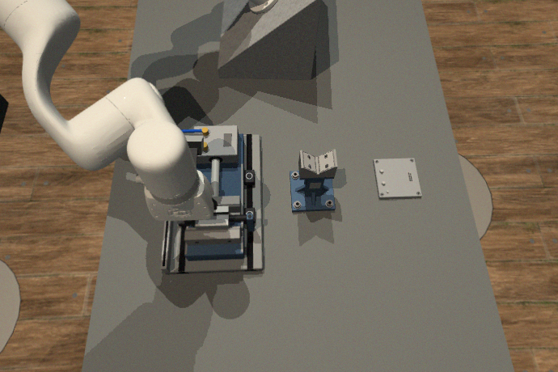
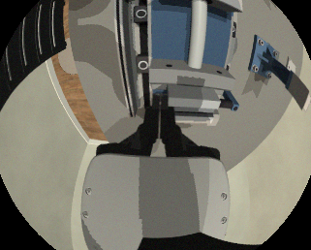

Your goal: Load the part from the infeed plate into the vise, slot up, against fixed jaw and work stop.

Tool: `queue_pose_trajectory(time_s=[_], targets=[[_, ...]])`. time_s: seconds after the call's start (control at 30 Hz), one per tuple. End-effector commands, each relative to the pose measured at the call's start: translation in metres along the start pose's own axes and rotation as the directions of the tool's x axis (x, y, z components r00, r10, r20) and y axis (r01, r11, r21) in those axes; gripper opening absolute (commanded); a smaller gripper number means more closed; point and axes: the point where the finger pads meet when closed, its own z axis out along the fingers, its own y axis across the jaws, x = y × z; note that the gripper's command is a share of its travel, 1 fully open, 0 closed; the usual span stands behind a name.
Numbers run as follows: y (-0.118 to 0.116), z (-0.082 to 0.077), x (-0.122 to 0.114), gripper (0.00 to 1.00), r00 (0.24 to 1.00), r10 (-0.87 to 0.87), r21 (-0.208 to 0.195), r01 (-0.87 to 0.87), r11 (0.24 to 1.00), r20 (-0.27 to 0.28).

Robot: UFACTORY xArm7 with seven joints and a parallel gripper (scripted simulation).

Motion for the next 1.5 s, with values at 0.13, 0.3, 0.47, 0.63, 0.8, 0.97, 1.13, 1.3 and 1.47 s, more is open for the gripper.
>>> queue_pose_trajectory(time_s=[0.13,0.3,0.47,0.63,0.8,0.97,1.13,1.3,1.47], targets=[[0.004,-0.003,-0.001,0.0,1.0,-0.004,-0.006,0.004,1.0,0.007],[0.003,-0.003,-0.001,0.0,1.0,-0.004,-0.006,0.004,1.0,0.007],[-0.003,-0.003,-0.001,0.0,1.0,-0.004,-0.006,0.004,1.0,0.007],[-0.012,-0.002,-0.001,0.0,1.0,-0.004,-0.006,0.004,1.0,0.007],[-0.017,-0.002,-0.001,0.0,1.0,-0.004,-0.006,0.004,1.0,0.007],[-0.024,-0.002,-0.002,0.0,1.0,-0.004,-0.006,0.004,1.0,0.007],[-0.027,-0.002,-0.002,0.0,1.0,-0.004,-0.006,0.004,1.0,0.007],[-0.027,-0.003,-0.002,0.0,1.0,-0.004,-0.006,0.004,1.0,0.007],[-0.027,-0.004,-0.002,0.0,1.0,-0.004,-0.006,0.004,1.0,0.007]])
